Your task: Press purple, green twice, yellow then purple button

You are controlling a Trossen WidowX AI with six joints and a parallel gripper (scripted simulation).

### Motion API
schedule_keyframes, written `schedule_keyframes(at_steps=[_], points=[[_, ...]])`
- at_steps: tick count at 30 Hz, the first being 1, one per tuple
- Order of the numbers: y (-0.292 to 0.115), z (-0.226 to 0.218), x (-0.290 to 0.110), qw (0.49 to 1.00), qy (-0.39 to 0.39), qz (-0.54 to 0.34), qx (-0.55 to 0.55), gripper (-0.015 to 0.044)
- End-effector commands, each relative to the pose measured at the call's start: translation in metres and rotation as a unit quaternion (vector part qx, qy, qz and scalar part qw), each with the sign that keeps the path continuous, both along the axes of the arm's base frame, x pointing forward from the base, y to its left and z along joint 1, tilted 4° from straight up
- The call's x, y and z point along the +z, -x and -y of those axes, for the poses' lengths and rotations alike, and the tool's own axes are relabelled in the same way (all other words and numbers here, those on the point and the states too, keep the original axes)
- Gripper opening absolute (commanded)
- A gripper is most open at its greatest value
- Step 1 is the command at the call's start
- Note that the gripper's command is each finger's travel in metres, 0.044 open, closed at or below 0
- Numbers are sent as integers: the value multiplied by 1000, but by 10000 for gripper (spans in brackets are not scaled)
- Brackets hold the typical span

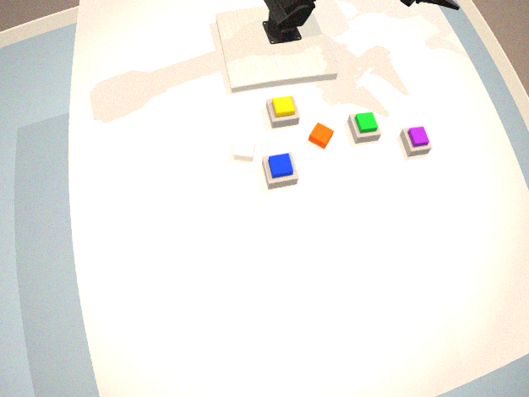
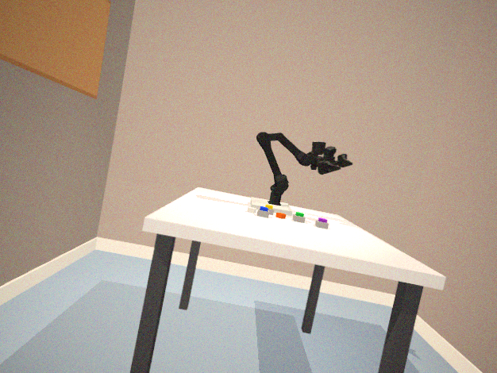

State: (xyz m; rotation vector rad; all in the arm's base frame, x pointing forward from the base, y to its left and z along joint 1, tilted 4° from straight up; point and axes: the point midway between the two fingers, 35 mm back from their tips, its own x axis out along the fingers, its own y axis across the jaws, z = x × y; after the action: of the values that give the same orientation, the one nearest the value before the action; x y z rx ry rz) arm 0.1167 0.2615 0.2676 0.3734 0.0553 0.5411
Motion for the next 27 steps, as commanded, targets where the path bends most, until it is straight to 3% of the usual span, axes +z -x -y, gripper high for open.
schedule_keyframes(at_steps=[1,6,12,27], points=[[-1,-1,0,1000,4,0,0,400],[-45,-30,-9,994,107,-28,-4,400],[-110,-33,-46,959,240,-150,-16,400],[-167,33,-103,831,327,-446,-60,400]])
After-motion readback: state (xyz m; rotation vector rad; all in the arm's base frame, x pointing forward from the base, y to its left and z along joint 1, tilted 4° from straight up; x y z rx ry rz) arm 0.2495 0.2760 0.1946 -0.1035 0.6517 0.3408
